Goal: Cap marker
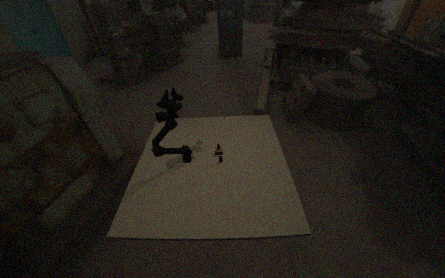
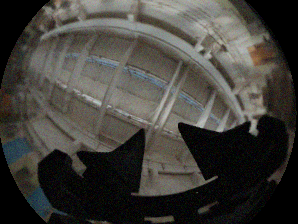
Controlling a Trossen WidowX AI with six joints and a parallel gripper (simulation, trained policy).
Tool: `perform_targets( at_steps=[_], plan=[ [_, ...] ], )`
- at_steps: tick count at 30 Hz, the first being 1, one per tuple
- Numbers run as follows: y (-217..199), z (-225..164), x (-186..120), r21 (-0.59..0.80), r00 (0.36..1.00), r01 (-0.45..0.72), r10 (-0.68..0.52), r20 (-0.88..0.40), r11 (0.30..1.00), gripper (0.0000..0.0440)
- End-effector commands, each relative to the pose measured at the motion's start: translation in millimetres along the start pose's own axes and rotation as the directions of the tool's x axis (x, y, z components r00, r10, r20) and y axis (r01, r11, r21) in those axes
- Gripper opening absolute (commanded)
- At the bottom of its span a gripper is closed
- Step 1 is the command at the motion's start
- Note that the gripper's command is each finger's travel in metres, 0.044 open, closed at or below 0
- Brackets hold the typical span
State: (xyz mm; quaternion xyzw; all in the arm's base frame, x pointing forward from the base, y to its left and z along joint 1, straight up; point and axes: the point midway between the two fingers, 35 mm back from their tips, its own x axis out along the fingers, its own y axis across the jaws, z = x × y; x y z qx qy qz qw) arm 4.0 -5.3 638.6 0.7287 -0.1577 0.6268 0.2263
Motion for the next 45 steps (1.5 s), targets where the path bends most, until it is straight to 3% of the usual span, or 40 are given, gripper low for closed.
perform_targets(
  at_steps=[1, 23, 45],
  plan=[
    [-3.0, -0.3, 1.1, -0.010, 1.000, 0.030, -0.030, 0.004, 1.000, 0.0261],
    [-50.5, 15.7, -5.4, -0.014, 0.950, 0.302, -0.299, 0.089, 0.953, 0.0316],
    [-98.2, 34.8, -26.6, 0.020, 0.822, 0.547, -0.541, 0.179, 0.837, 0.0327]
  ],
)
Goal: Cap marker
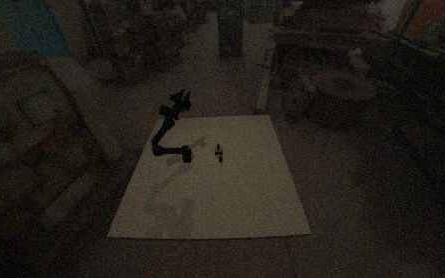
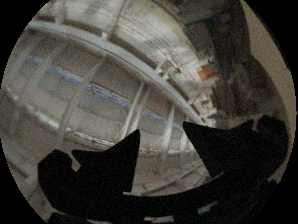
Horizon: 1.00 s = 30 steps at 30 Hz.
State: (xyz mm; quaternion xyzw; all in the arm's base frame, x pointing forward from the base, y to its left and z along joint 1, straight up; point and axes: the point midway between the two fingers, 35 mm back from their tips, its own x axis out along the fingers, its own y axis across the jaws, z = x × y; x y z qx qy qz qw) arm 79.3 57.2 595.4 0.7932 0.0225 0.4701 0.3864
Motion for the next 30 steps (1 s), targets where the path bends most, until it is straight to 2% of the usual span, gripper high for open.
perform_targets(
  at_steps=[1, 16, 30],
  plan=[
    [-3.1, 0.4, 0.7, -0.006, 1.000, 0.028, -0.028, 0.006, 1.000, 0.0327],
    [-39.3, 14.5, 0.1, 0.007, 0.975, 0.210, -0.210, 0.071, 0.978, 0.0330],
    [-73.9, 29.0, -5.4, 0.030, 0.919, 0.372, -0.373, 0.132, 0.928, 0.0332]
  ],
)
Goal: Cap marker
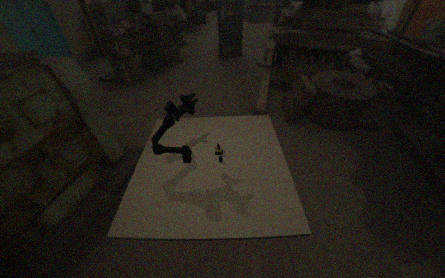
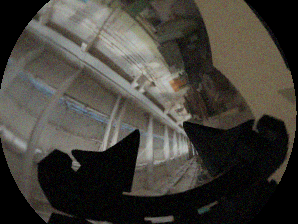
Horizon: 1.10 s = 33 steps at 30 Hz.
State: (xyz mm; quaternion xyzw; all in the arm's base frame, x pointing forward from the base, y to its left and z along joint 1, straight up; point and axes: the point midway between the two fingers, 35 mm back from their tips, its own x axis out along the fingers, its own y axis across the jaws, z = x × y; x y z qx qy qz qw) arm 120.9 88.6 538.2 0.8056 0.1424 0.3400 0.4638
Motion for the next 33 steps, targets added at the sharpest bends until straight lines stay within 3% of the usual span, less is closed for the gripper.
perform_targets(
  at_steps=[1, 17, 33],
  plan=[
    [-4.1, 2.0, 1.8, -0.001, 0.999, 0.030, -0.030, 0.011, 1.000, 0.0332],
    [-43.4, 20.2, 7.1, 0.020, 0.971, 0.220, -0.221, 0.087, 0.975, 0.0334],
    [-81.5, 39.7, 8.2, 0.057, 0.904, 0.394, -0.398, 0.158, 0.917, 0.0335]
  ],
)
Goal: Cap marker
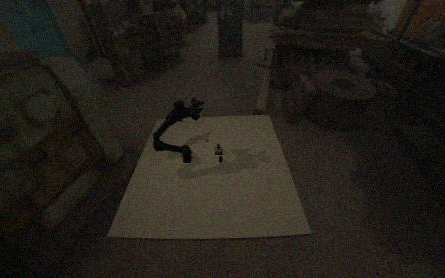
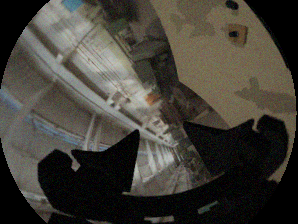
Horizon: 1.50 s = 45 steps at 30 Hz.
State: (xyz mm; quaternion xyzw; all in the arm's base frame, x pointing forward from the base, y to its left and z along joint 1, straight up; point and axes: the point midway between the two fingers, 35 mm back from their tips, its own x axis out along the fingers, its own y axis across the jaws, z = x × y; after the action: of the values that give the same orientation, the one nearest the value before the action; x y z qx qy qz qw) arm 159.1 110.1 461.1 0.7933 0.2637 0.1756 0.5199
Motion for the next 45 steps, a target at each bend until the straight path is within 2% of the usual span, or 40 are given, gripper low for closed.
perform_targets(
  at_steps=[1, 21, 45],
  plan=[
    [-3.4, 2.6, 2.6, -0.003, 1.000, 0.028, -0.028, 0.013, 1.000, 0.0335],
    [-43.6, 28.3, 21.0, 0.033, 0.962, 0.249, -0.251, 0.107, 0.968, 0.0336],
    [-85.4, 60.9, 38.0, 0.101, 0.854, 0.474, -0.485, 0.187, 0.875, 0.0337]
  ],
)
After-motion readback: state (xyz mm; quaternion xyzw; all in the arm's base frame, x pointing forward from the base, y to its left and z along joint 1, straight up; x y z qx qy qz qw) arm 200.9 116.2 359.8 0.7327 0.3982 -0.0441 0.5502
